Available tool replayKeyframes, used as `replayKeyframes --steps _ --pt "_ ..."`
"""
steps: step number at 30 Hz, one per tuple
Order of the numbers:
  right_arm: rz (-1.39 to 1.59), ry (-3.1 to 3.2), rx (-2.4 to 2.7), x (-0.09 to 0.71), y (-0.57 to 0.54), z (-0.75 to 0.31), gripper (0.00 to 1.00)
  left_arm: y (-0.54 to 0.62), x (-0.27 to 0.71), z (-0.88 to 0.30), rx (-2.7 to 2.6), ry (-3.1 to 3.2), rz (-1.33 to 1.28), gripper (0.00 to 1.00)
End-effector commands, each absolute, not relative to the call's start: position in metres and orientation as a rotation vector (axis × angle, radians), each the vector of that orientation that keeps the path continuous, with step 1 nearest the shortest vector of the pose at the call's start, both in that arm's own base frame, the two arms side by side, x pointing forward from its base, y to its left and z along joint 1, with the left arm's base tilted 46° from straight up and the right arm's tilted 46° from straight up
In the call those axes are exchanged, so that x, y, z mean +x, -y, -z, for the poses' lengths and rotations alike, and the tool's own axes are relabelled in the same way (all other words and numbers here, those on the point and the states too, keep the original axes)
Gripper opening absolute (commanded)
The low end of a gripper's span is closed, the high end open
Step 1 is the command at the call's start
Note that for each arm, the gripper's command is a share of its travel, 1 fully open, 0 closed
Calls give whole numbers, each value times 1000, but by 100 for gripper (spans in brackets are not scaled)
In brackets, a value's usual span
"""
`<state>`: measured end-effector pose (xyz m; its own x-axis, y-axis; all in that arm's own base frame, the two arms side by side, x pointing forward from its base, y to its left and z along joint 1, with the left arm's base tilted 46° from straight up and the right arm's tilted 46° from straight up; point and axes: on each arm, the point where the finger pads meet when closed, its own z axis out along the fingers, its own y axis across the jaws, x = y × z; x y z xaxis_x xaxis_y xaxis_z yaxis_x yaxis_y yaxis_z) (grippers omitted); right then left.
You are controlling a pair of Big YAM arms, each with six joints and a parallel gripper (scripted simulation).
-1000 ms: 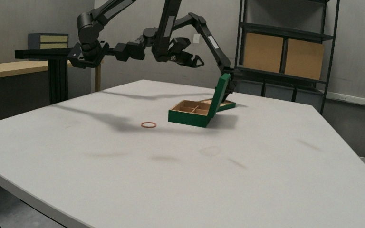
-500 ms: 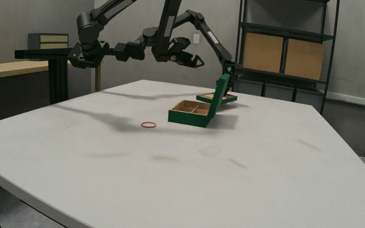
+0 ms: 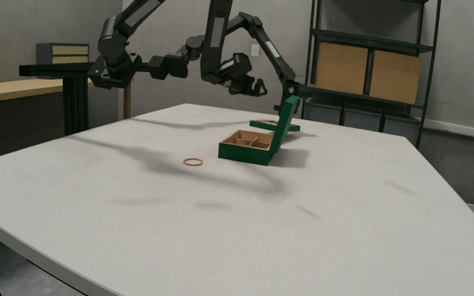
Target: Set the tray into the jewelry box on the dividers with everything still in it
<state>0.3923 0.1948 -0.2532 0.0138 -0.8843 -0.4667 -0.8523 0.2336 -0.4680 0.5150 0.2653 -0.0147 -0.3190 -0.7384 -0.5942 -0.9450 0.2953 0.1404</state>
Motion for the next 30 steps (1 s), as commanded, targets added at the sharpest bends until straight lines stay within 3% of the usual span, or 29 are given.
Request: replayKeyframes --steps 1,11,17,30 --pt "66 -1768 -1743 399 -151 214 100 -239 499 -2 -1670 -2002 -551 0" --pt "-139 -1782 -1721 352 -76 148 100 -77 434 120 -1494 -2141 -736 0" --pt "-184 -1786 -1686 339 -65 134 100 -9 437 155 -1435 -2109 -691 0" --pt "-217 -1791 -1668 337 -68 134 100 -26 439 193 -1738 -1777 -600 0"
